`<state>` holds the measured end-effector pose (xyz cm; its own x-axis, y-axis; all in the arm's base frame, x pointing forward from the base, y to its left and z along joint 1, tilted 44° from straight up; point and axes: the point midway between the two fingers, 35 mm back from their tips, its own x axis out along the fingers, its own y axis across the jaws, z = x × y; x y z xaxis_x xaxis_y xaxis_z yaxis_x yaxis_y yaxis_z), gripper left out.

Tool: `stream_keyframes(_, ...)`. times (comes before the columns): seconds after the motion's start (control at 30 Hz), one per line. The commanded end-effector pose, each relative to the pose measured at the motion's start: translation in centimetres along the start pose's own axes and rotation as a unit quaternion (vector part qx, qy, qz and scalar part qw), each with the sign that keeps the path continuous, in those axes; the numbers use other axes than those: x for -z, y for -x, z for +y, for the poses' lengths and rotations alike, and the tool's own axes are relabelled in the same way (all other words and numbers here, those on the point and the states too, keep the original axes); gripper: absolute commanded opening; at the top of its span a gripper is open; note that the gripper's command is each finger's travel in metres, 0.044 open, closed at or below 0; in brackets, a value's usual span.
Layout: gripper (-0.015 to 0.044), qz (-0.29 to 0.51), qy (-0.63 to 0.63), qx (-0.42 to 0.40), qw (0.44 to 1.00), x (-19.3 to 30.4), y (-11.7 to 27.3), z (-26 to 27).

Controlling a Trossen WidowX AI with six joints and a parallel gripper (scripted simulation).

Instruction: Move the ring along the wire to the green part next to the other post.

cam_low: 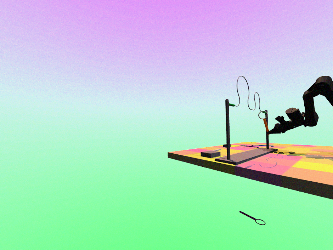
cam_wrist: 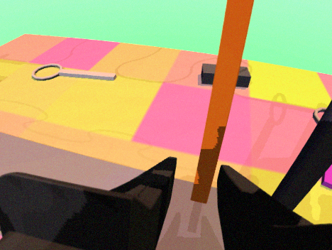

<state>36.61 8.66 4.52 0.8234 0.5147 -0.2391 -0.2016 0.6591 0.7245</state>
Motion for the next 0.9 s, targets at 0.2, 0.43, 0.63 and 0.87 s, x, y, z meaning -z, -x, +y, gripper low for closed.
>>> stream_keyframes(0.2, 0.0160, 0.002, -0.001, 0.002, 1.000, 0.0, 3.1, -0.1)
stream_keyframes(0.43, 0.0160, 0.002, -0.002, 0.003, 1.000, 0.2, 5.0, -0.1)
stream_keyframes(0.63, 0.0160, 0.002, -0.002, 0.003, 1.000, 0.2, 5.0, -0.1)
stream_keyframes(0.87, 0.0160, 0.002, -0.002, 0.003, 1.000, 0.2, 5.0, -0.1)
